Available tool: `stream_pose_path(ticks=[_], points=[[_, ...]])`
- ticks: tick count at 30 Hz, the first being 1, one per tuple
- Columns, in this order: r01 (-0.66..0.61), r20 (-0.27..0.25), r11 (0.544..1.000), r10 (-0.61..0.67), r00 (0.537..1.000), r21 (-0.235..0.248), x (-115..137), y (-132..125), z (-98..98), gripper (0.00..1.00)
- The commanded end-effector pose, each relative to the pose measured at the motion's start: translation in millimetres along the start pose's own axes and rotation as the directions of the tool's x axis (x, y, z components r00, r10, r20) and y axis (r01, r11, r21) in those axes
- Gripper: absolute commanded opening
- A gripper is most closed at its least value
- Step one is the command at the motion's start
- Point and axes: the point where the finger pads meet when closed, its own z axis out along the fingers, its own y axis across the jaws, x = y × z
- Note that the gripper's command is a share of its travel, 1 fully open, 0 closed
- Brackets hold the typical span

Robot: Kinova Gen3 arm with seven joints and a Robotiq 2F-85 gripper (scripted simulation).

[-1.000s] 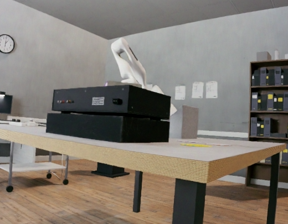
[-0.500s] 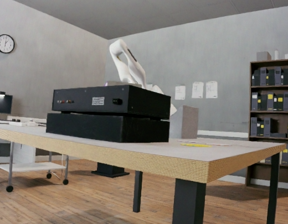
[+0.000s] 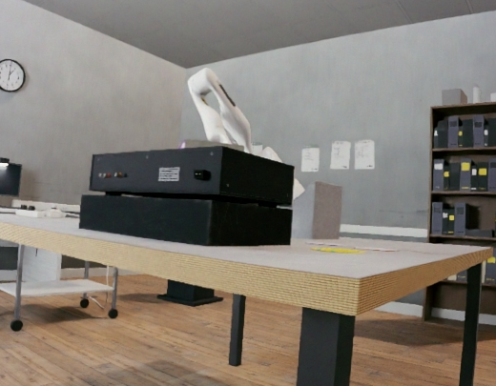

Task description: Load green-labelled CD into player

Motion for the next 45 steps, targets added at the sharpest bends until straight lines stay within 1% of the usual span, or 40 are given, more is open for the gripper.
stream_pose_path(ticks=[1, 35, 45], points=[[0.001, 0.000, 1.000, -0.001, 1.000, -0.002, 0.0, 1.0, -0.1, 0.24], [0.001, 0.000, 1.000, -0.001, 1.000, 0.002, 0.0, 1.0, 0.0, 0.24], [0.001, 0.000, 1.000, -0.001, 1.000, 0.022, 0.0, 1.4, 0.2, 0.24]])
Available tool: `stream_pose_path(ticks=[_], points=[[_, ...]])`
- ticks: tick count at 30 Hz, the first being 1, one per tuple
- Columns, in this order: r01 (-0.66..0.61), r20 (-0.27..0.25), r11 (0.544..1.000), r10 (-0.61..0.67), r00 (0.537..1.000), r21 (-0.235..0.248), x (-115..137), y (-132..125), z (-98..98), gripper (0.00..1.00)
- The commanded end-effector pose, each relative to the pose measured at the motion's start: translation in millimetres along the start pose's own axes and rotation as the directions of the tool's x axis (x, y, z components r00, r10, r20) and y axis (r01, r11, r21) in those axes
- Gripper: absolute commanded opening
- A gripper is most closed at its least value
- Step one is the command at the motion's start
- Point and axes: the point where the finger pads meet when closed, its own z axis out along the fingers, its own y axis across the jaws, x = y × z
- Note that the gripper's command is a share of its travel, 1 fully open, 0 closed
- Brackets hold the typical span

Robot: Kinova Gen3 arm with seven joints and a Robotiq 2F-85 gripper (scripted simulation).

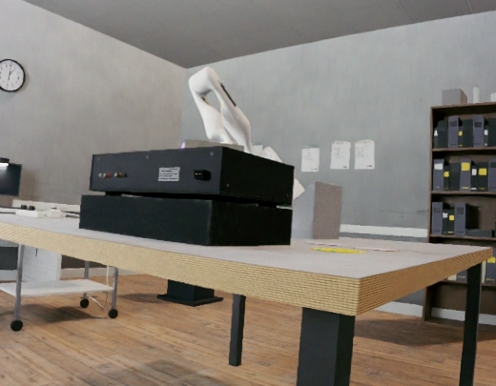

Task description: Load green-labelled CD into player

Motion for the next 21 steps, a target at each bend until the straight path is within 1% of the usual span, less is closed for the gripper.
stream_pose_path(ticks=[1, 9, 21], points=[[0.005, 0.000, 1.000, -0.005, 1.000, 0.003, 0.3, 3.8, -0.1, 0.24], [0.005, 0.000, 1.000, -0.005, 1.000, 0.028, 0.3, 4.2, 0.1, 0.24], [0.005, 0.000, 0.995, -0.005, 1.000, 0.104, 0.3, 5.7, 0.8, 0.24]])
